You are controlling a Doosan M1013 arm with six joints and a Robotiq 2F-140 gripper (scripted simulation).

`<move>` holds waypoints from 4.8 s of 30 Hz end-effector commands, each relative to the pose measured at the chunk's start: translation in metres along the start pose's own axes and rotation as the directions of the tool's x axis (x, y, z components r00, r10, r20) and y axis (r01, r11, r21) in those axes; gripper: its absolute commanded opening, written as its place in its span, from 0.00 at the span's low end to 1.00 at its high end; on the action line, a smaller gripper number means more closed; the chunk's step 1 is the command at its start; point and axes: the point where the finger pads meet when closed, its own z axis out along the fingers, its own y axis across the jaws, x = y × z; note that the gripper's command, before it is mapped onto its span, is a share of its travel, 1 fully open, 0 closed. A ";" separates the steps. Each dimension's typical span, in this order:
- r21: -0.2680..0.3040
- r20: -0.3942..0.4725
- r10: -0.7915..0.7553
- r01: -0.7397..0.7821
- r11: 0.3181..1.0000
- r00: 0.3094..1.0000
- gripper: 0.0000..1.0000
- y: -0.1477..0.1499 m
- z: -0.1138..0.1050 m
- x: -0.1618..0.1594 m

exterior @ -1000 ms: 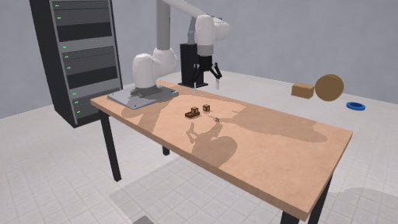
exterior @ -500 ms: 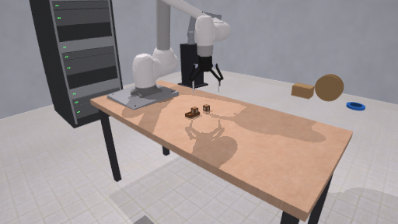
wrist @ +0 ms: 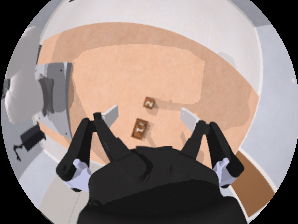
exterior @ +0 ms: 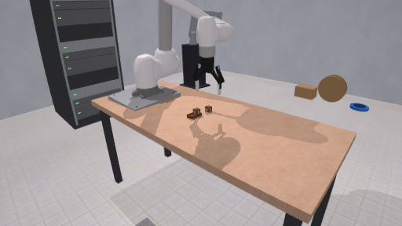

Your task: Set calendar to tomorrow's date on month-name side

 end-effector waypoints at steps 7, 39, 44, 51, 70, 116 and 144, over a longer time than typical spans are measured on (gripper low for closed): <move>-0.002 0.013 0.273 -0.273 0.962 0.962 1.00 0.000 0.001 0.000; -0.002 0.013 0.289 -0.289 0.957 0.957 0.29 0.000 0.001 0.000; -0.002 0.013 0.289 -0.289 0.957 0.957 0.29 0.000 0.001 0.000; -0.002 0.013 0.289 -0.289 0.957 0.957 0.29 0.000 0.002 0.000; -0.002 0.014 0.289 -0.289 0.957 0.957 0.29 0.000 0.019 0.000; -0.002 0.014 0.289 -0.289 0.957 0.957 0.29 0.000 0.053 0.000; -0.002 0.014 0.289 -0.289 0.957 0.957 0.29 0.000 0.053 0.000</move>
